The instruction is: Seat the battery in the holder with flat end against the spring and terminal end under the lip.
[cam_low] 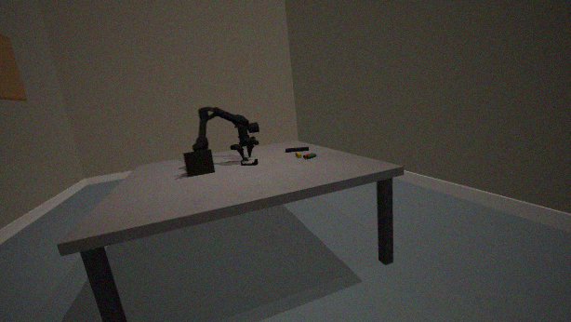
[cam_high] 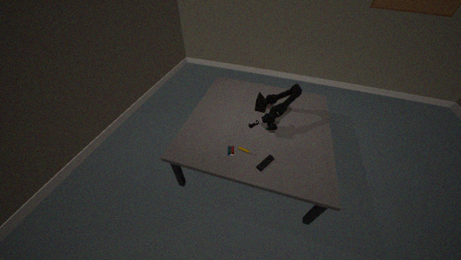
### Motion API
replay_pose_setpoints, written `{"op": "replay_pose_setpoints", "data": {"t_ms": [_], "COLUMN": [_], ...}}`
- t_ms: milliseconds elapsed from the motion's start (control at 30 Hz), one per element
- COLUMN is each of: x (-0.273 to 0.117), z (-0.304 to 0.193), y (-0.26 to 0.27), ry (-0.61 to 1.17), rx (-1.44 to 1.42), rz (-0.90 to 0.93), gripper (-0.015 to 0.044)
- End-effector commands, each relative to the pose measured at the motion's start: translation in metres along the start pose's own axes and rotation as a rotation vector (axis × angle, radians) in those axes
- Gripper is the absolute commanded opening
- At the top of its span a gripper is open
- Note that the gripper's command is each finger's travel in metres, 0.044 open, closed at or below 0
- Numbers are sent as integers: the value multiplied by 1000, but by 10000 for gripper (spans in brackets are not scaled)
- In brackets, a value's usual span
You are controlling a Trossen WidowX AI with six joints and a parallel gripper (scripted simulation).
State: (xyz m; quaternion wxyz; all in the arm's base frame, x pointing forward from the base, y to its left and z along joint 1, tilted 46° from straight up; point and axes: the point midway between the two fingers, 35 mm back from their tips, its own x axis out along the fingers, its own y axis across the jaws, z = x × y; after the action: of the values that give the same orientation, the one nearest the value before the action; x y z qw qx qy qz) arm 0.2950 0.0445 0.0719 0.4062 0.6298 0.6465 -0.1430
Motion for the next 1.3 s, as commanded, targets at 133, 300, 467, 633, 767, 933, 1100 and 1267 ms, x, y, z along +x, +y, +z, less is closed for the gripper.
{"op": "replay_pose_setpoints", "data": {"t_ms": [133,300,467,633,767,933,1100,1267], "x": [13,14,14,14,2,-35,-37,-44], "z": [-1,-1,-1,-1,0,0,4,38], "y": [-3,-3,-3,-3,-2,-2,-4,-14], "ry": [10,10,10,10,8,8,6,-7], "rx": [10,10,10,10,10,10,-7,-128], "rz": [-3,-3,-3,-3,-4,-5,-5,-7], "gripper": [228,123,90,66,66,66,66,66]}}
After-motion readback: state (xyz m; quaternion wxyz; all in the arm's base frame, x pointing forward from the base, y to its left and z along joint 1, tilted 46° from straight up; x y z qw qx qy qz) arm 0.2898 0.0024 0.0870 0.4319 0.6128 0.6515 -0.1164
